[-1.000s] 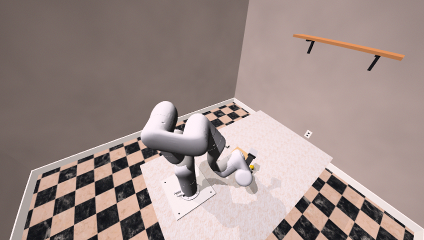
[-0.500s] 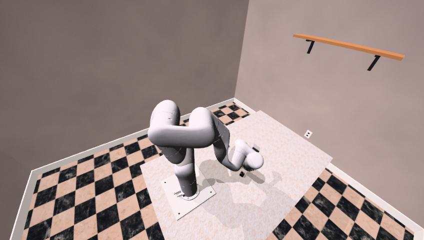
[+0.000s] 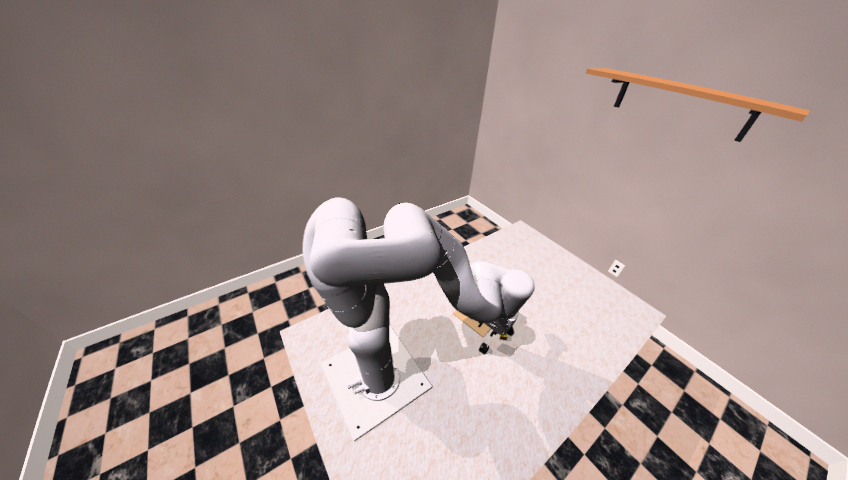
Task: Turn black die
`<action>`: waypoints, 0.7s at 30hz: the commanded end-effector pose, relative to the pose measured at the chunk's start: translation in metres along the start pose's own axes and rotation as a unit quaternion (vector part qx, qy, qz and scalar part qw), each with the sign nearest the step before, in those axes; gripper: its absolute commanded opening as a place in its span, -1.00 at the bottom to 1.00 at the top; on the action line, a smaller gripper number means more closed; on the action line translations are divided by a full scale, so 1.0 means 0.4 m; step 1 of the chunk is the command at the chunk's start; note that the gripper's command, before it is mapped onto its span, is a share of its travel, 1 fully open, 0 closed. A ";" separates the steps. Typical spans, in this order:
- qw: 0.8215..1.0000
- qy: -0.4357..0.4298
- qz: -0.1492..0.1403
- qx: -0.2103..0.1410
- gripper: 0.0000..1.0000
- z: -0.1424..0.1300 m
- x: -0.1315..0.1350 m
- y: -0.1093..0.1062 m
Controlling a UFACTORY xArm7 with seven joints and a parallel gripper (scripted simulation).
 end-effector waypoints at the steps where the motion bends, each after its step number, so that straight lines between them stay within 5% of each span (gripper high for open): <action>1: 0.996 0.024 -0.056 -0.058 -0.17 0.036 0.003 -0.014; 12: 0.993 0.032 -0.084 -0.072 -0.17 0.052 0.004 -0.021; 13: 0.993 0.032 -0.084 -0.072 1.00 0.052 0.004 -0.021; 21: 0.993 0.032 -0.084 -0.072 1.00 0.052 0.004 -0.021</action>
Point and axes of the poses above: the point where the finger pads meet when closed, its own y axis out along the fingers, its own x axis across the jaws, z = x × y, the point moved 6 cm from there along -y, back along the fingers, and after that the axes turned 2 degrees about y, right-handed, at the moved point
